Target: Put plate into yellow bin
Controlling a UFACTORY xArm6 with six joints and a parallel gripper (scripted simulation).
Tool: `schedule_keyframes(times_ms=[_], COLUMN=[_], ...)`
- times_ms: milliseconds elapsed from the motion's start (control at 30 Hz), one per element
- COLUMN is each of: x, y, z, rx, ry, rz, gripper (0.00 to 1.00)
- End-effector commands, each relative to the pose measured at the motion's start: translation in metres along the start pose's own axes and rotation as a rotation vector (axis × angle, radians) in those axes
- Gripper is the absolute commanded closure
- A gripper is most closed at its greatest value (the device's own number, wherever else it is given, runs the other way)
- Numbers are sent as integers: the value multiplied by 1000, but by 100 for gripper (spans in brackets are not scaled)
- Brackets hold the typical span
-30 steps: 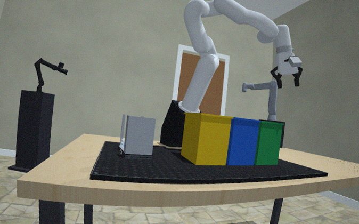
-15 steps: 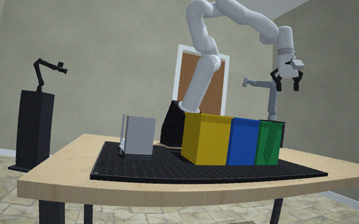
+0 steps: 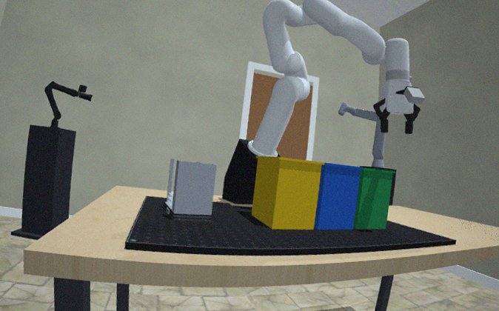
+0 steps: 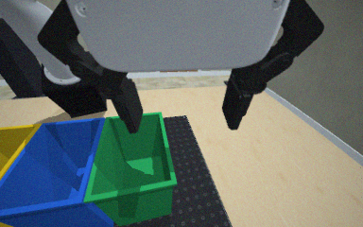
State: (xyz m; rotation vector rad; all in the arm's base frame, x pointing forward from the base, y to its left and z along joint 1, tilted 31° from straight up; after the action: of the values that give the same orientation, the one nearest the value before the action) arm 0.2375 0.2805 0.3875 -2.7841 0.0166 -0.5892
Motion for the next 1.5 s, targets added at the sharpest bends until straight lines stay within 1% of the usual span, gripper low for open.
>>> schedule_keyframes(times_ms=[0,67,100,167,267,300,400,433,467,567,667,733,933,967,1000,1100,1133,1167,1233,1300,1333,1467], x=[13,16,20,20,28,31,39,39,42,50,55,55,69,69,72,77,78,80,84,84,86,92], y=[12,16,19,19,30,33,45,46,49,62,70,70,95,96,100,113,113,117,127,127,131,150], z=[6,8,10,10,15,17,22,22,23,28,30,30,38,38,39,42,42,43,45,45,46,49], rx=[-17,-17,-36,-36,-36,-54,-54,-54,-69,-69,-82,-82,-92,-92,-100,-100,-100,-106,-106,-106,-110,-110], ry=[-10,-10,-21,-21,-21,-33,-33,-33,-46,-46,-59,-59,-73,-73,-86,-86,-86,-98,-98,-98,-110,-110], rz=[-19,-19,-36,-36,-36,-52,-52,-52,-68,-68,-82,-82,-96,-96,-110,-110,-110,-122,-122,-122,-135,-135], gripper=[0,0,0,0,0,0,0,0,0,0,0,0,0,0,0,0,0,0,0,0,0,0])
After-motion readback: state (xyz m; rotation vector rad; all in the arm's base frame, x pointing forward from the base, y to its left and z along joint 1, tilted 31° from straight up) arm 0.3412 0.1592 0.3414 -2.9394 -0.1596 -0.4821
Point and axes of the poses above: the point where the finger pads meet when closed, its own z axis out along the fingers, its own y axis across the jaws, x = y × z, the point moved 7 cm from there along -z, back along the fingers, and after that the axes turned 3 degrees about -z, right-handed, at the moved point
